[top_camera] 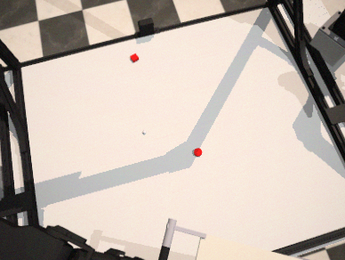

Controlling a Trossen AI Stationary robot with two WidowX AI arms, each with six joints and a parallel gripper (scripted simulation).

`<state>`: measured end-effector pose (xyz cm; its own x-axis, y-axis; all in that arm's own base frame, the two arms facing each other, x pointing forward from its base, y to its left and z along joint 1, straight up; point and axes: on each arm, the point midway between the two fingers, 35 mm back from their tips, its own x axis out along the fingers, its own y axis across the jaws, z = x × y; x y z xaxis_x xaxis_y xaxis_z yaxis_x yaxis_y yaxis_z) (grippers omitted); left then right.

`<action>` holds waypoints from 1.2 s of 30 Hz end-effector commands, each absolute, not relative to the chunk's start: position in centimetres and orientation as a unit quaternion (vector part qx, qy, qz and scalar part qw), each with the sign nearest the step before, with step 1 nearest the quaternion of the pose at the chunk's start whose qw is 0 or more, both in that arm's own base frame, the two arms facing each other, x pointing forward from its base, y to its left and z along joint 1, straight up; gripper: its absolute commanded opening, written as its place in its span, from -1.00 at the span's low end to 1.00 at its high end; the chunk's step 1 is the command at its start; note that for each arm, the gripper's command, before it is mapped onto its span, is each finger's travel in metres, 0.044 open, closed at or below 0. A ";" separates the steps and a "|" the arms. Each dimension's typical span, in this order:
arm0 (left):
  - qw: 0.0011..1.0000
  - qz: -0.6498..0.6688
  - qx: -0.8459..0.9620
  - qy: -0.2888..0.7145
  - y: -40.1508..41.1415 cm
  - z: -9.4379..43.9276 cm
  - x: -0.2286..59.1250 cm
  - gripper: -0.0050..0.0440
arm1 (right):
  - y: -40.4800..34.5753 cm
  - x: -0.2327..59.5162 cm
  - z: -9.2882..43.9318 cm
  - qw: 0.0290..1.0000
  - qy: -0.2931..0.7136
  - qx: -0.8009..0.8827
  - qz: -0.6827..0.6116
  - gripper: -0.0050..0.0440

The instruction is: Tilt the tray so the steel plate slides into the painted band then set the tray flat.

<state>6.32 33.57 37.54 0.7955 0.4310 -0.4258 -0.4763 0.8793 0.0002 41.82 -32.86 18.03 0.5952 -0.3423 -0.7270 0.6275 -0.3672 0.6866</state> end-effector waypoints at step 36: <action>0.946 0.239 -0.053 0.211 33.5 37.6 6.4 1.00 | -33.5 42.8 23.6 0.586 0.045 0.706 -0.395 -0.80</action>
